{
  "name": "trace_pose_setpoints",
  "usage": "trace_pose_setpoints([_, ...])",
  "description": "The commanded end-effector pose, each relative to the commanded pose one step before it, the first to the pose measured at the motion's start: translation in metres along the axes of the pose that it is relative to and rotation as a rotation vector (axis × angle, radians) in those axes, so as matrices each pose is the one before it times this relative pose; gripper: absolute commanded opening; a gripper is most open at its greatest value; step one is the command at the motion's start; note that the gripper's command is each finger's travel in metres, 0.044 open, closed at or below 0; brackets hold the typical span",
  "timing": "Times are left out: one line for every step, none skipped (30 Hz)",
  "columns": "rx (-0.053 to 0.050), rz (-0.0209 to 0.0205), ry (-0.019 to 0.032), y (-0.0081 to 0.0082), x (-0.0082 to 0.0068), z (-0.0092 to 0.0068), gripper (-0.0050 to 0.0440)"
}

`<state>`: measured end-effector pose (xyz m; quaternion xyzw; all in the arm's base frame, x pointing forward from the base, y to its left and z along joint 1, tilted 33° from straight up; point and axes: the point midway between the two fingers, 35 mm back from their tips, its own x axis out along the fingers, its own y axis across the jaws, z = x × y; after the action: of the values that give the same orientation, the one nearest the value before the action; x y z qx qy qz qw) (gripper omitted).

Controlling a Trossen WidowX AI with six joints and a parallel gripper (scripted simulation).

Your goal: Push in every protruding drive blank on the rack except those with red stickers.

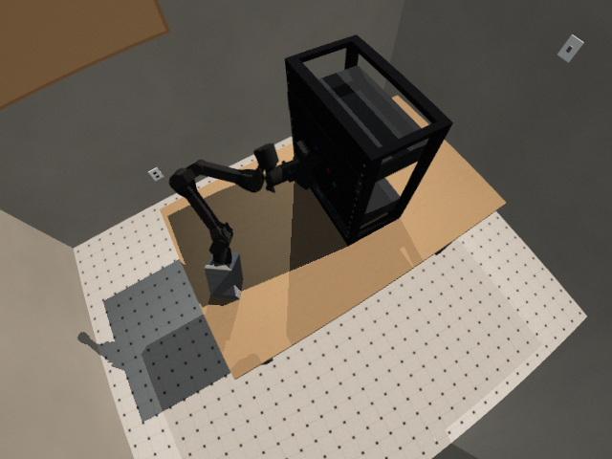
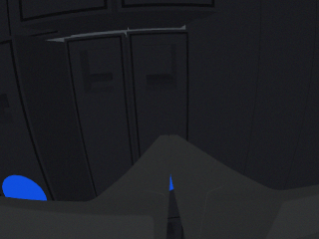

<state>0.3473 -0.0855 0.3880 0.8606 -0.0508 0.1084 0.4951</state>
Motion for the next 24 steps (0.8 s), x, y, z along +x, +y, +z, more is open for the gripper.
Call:
trace_pose_setpoints([-0.0314,0.05659,0.02608,0.02285,0.00251,-0.01387,0.0000])
trace_pose_setpoints([0.0000,0.00000,0.00000,0.00000,0.00000,0.00000,0.0000])
trace_pose_setpoints([0.0000,0.00000,0.00000,0.00000,0.00000,0.00000,0.0000])
trace_pose_setpoints([0.0000,0.00000,0.00000,0.00000,0.00000,0.00000,0.0000])
trace_pose_setpoints([0.0000,0.00000,0.00000,0.00000,0.00000,0.00000,0.0000])
trace_pose_setpoints([0.0000,0.00000,0.00000,0.00000,0.00000,0.00000,0.0000])
trace_pose_setpoints([0.0000,0.00000,0.00000,0.00000,0.00000,0.00000,0.0000])
trace_pose_setpoints([0.0000,0.00000,0.00000,0.00000,0.00000,0.00000,0.0000])
trace_pose_setpoints([0.0000,0.00000,0.00000,0.00000,0.00000,0.00000,0.0000])
trace_pose_setpoints([0.0000,0.00000,0.00000,0.00000,0.00000,0.00000,0.0000])
trace_pose_setpoints([0.0000,0.00000,0.00000,0.00000,0.00000,0.00000,0.0000])
trace_pose_setpoints([0.0000,0.00000,0.00000,0.00000,0.00000,0.00000,0.0000])
trace_pose_setpoints([0.0000,0.00000,0.00000,0.00000,0.00000,0.00000,0.0000])
trace_pose_setpoints([0.0000,0.00000,0.00000,0.00000,0.00000,0.00000,0.0000])
trace_pose_setpoints([0.0000,0.00000,0.00000,0.00000,0.00000,0.00000,0.0000])
trace_pose_setpoints([0.0000,0.00000,0.00000,0.00000,0.00000,0.00000,0.0000])
trace_pose_setpoints([0.0000,0.00000,0.00000,0.00000,0.00000,0.00000,0.0000])
trace_pose_setpoints([0.0000,0.00000,0.00000,0.00000,0.00000,0.00000,0.0000])
trace_pose_setpoints([0.0000,0.00000,0.00000,0.00000,0.00000,0.00000,0.0000])
trace_pose_setpoints([0.0000,0.00000,0.00000,0.00000,0.00000,0.00000,0.0000])
trace_pose_setpoints([0.0000,0.00000,0.00000,0.00000,0.00000,0.00000,0.0000])
trace_pose_setpoints([0.0000,0.00000,0.00000,0.00000,0.00000,0.00000,0.0000])
trace_pose_setpoints([0.0000,0.00000,0.00000,0.00000,0.00000,0.00000,0.0000])
trace_pose_setpoints([0.0000,0.00000,0.00000,0.00000,0.00000,0.00000,0.0000])
